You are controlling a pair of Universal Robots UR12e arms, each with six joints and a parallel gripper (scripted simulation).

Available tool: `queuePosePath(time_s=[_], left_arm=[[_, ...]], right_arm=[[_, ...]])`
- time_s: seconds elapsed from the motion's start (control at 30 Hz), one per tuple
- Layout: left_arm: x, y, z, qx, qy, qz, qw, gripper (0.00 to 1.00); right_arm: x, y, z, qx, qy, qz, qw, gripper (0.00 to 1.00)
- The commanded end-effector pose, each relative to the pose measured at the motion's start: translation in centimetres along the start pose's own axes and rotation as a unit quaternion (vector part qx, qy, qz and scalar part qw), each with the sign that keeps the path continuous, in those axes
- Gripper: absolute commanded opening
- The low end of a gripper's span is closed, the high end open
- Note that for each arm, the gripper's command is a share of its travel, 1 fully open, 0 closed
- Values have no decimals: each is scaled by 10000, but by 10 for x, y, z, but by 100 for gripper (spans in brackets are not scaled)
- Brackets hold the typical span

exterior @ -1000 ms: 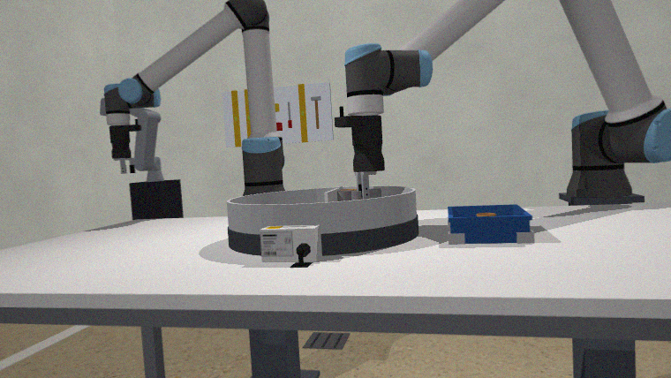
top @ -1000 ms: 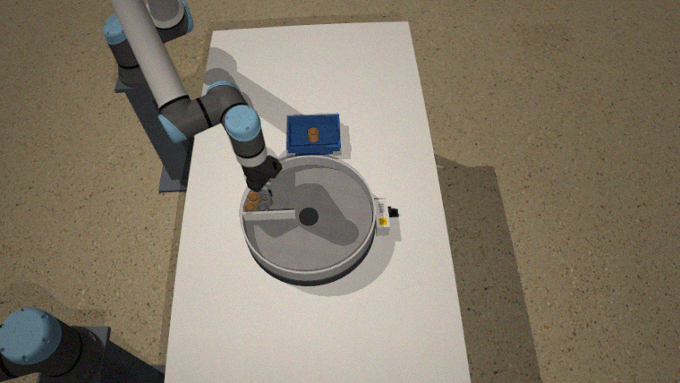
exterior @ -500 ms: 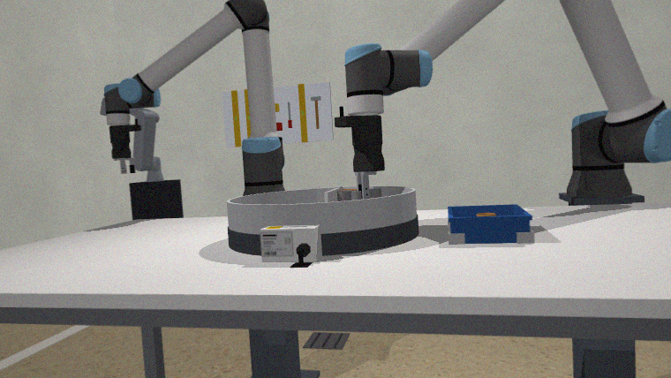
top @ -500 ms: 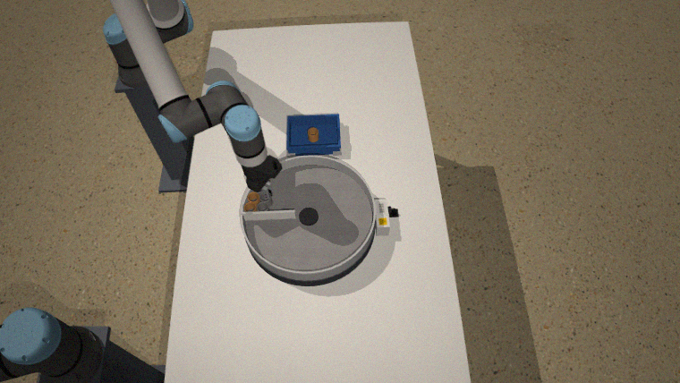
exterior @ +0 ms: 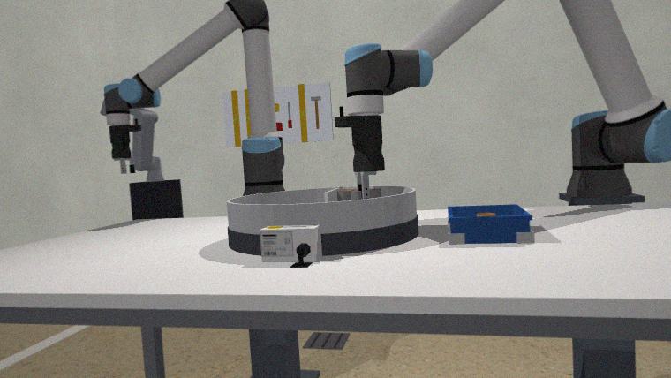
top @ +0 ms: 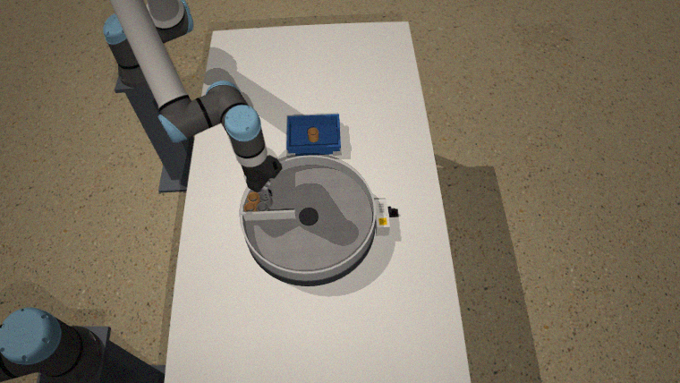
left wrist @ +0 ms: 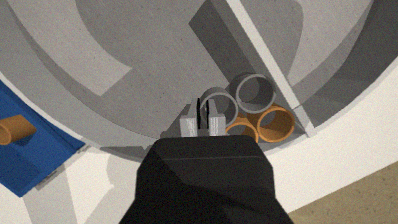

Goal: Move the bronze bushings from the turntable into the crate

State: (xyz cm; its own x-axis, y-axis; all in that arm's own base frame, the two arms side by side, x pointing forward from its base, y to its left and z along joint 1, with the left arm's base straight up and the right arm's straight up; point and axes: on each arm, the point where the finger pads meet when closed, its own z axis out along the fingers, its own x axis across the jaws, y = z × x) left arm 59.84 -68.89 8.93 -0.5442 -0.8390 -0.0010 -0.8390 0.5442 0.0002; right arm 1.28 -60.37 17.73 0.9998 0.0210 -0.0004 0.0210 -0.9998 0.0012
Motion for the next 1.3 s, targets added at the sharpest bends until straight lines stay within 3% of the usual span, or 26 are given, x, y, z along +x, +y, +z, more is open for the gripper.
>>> queuePosePath(time_s=[0.0,0.37,0.57,0.83,0.9,1.1,1.27], left_arm=[[3,0,-2,11,12,12,10000,0],[3,-1,-5,17,15,12,10000,0],[4,-1,-23,28,23,12,10000,0],[4,-1,-60,27,23,12,10000,0],[4,-1,-60,27,23,12,10000,0],[4,-1,-78,28,21,12,10000,0],[4,-1,-79,20,17,12,10000,0]], right_arm=[[1,0,0,6,2,-6,10000,100],[1,0,0,6,2,-6,10000,100],[1,0,0,6,2,-6,10000,100],[1,0,0,6,2,-6,10000,100],[1,0,0,6,2,-6,10000,100],[1,0,0,6,2,-6,10000,100],[1,0,0,6,2,-6,10000,100]])
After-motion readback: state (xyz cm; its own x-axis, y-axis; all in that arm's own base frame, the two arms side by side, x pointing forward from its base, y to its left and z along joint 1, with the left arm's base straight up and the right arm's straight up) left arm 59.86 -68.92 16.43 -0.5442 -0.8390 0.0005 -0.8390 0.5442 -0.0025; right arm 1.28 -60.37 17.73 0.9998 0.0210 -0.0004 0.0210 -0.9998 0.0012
